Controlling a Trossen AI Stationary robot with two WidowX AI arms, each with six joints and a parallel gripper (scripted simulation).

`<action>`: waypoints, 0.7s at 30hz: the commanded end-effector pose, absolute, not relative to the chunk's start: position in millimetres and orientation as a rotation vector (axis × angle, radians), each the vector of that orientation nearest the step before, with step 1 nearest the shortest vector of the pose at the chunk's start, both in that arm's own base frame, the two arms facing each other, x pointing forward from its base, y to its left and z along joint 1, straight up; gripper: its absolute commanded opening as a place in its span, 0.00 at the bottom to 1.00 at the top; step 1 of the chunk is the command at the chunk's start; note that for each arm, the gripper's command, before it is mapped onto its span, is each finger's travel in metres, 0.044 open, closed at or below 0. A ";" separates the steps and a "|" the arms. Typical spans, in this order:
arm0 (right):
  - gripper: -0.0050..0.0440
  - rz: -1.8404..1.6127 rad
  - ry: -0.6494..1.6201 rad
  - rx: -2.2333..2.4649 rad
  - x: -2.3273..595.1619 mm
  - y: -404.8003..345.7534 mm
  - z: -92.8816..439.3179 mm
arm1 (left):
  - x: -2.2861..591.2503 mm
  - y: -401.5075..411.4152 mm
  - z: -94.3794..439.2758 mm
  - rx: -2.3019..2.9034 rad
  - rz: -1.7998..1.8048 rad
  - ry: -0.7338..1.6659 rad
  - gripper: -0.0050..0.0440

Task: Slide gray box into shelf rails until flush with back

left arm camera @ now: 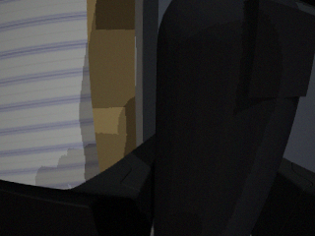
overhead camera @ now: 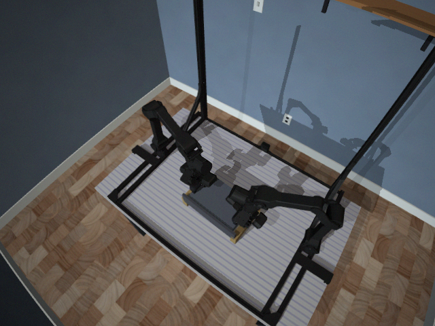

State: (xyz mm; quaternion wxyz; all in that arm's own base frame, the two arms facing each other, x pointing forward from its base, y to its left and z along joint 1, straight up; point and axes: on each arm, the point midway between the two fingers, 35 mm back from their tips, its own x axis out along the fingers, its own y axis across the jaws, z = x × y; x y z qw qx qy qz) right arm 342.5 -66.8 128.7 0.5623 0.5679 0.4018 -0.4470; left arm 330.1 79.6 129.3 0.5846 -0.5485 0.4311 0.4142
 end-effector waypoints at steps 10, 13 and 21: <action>0.49 -1.053 0.946 1.337 342.5 -66.8 128.6 | 330.1 79.6 129.3 -1.279 0.966 1.006 0.49; 0.64 -1.053 0.946 1.337 342.5 -66.8 128.6 | 330.1 79.6 129.3 -1.279 0.966 1.006 0.64; 0.93 -1.053 0.946 1.337 342.5 -66.8 128.6 | 330.1 79.6 129.3 -1.279 0.966 1.006 0.93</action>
